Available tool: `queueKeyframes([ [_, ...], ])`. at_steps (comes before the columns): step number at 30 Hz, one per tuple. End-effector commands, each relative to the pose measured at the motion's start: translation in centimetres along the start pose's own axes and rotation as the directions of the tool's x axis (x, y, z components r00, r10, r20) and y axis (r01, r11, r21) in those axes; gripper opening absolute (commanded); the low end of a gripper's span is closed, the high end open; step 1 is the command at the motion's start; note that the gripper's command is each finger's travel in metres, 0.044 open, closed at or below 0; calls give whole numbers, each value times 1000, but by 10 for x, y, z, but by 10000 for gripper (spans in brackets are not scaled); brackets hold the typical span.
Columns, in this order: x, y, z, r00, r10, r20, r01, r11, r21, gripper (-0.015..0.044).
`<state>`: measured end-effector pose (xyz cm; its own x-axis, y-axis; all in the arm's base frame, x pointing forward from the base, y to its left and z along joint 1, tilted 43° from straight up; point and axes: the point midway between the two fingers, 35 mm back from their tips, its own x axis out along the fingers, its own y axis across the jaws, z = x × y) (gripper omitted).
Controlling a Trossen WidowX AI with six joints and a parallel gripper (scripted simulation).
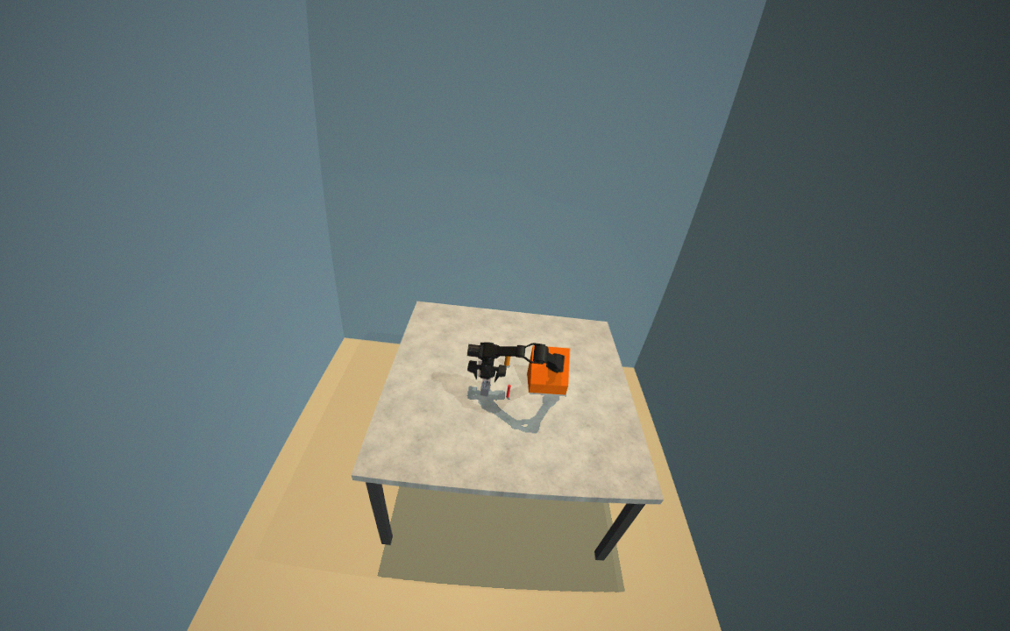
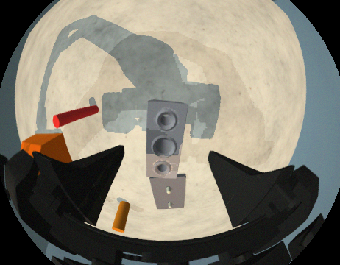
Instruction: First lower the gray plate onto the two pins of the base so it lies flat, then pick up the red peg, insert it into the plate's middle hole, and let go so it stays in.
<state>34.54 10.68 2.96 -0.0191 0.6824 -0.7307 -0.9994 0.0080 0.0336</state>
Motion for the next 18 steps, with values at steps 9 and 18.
queueKeyframes([
  [9, 22, 2, 0, 1000, 7, 3, -7, 1000, 7, 440],
  [18, 37, 2, 0, 1000, 7, 4, -7, 1000, 7, 440],
])
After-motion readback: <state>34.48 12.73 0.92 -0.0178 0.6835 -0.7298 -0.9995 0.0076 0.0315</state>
